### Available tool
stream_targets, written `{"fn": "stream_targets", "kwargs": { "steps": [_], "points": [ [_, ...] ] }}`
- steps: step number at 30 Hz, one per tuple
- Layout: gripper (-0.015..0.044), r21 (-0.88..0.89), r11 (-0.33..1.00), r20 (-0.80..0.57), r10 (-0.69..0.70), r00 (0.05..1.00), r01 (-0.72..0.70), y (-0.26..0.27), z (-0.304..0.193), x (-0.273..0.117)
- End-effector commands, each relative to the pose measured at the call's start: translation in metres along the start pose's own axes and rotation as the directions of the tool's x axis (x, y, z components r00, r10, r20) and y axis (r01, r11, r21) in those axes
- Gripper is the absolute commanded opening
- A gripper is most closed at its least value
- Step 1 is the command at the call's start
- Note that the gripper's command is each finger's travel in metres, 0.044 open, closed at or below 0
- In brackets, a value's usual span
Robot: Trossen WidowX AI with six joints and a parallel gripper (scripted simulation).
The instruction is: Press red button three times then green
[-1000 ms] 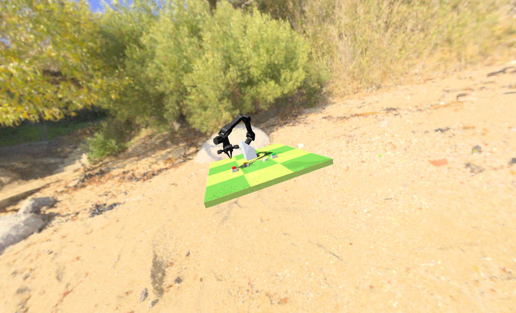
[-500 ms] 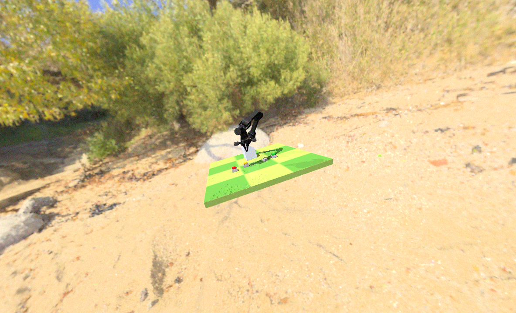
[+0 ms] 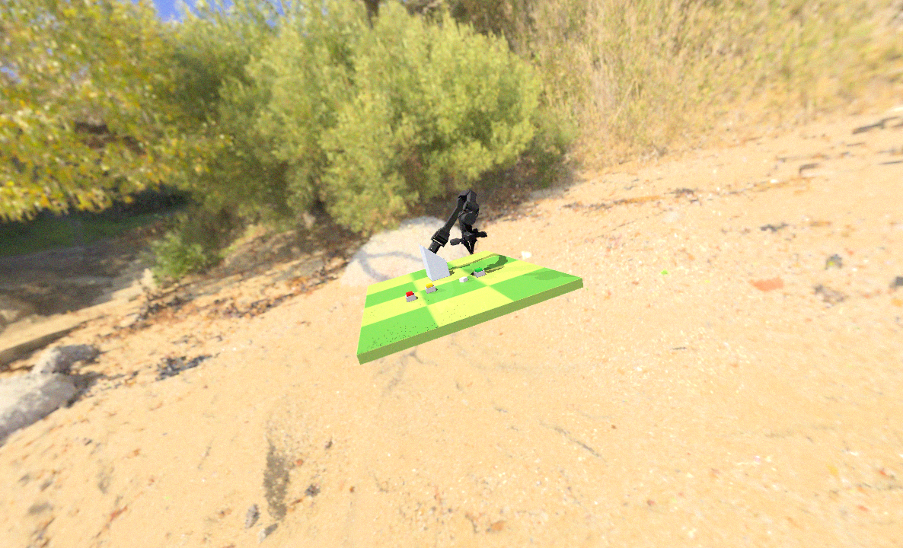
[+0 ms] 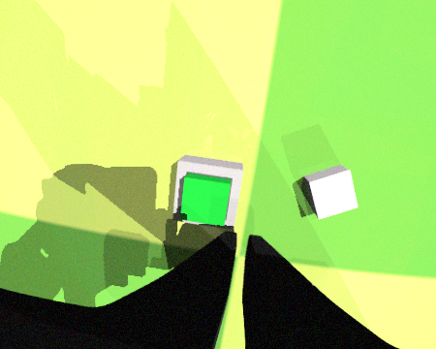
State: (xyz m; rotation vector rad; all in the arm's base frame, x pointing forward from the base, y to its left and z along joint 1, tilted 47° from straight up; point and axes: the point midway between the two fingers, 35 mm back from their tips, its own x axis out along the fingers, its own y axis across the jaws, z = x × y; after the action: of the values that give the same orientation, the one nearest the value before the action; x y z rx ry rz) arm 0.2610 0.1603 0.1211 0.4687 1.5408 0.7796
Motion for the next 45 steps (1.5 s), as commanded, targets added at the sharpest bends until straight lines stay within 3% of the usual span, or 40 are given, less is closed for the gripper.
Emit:
{"fn": "stream_targets", "kwargs": {
  "steps": [1,6,12,45],
  "points": [
    [0.0020,0.010,1.000,0.001,0.023,1.000,-0.023,0.022,-0.022,0.001],
    [0.0020,0.010,1.000,0.001,0.022,1.000,-0.022,0.022,-0.021,0.004],
    [0.0020,0.010,1.000,0.001,0.026,1.000,-0.026,0.024,-0.022,0.062],
    [0.0020,0.010,1.000,0.001,0.027,1.000,-0.027,0.025,-0.022,0.095]
  ]
}}
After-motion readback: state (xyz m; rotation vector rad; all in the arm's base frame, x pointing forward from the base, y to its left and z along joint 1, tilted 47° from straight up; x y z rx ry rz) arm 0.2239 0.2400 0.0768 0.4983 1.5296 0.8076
